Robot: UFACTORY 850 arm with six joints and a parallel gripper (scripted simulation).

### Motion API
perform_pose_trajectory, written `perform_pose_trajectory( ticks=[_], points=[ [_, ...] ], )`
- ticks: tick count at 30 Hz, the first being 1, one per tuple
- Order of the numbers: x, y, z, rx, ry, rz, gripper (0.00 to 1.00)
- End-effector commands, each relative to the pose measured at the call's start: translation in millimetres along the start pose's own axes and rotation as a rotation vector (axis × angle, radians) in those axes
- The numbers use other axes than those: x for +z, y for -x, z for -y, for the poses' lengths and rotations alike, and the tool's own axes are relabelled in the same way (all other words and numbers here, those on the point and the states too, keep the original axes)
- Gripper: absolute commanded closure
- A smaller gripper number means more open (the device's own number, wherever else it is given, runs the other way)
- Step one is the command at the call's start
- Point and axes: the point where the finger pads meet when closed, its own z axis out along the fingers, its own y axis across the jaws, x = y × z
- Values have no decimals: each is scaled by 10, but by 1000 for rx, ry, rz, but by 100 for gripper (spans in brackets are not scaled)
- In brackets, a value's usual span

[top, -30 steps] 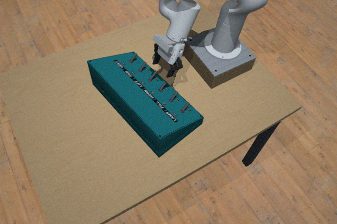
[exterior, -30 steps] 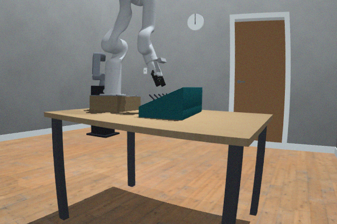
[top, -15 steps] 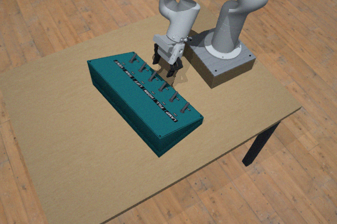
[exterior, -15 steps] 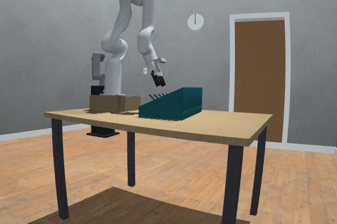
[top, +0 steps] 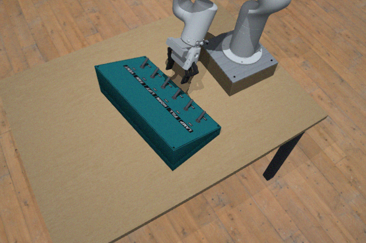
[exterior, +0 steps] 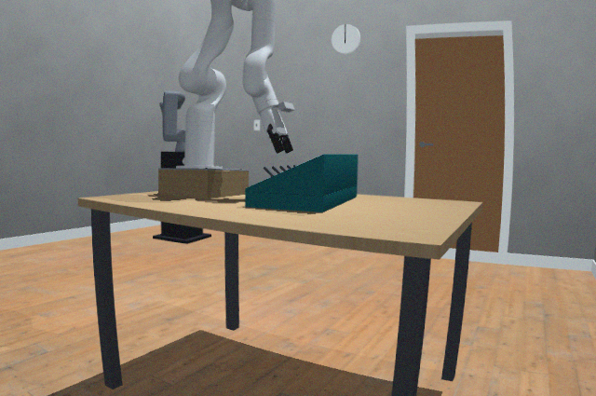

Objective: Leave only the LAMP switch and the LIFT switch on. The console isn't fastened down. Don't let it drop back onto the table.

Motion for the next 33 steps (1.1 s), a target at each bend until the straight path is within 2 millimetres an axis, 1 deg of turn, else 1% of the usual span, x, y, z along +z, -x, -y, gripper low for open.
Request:
perform_pose_trajectory(
  ticks=[1, 7, 14, 19, 28, 30, 33],
  points=[
    [-1, -8, -1, 0, 0, -2, 0],
    [-1, -8, -9, 0, 0, -2, 0],
    [-1, -8, -75, 0, 0, -2, 0],
    [-1, -8, -215, 0, 0, -2, 0],
    [-1, -8, -540, 0, 0, -2, 0],
    [-1, -8, -540, 0, 0, -2, 0],
    [-1, -8, -624, 0, 0, -2, 0]
  ],
)
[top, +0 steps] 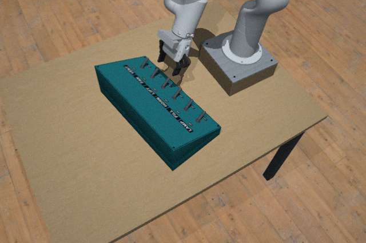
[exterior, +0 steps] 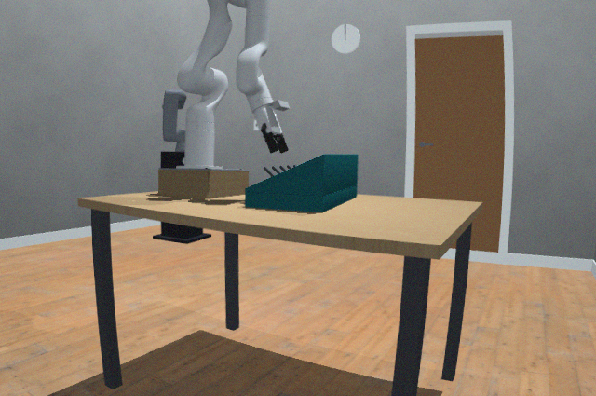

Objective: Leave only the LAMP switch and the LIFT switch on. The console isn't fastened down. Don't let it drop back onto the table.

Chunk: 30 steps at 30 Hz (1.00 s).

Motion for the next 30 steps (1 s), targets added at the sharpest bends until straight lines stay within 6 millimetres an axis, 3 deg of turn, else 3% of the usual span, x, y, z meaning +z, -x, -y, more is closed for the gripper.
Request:
perform_pose_trajectory(
  ticks=[1, 30],
  points=[
    [2, -11, -123, 0, -4, -1, 0],
    [2, -11, -197, 0, -4, -1, 0]
  ],
)
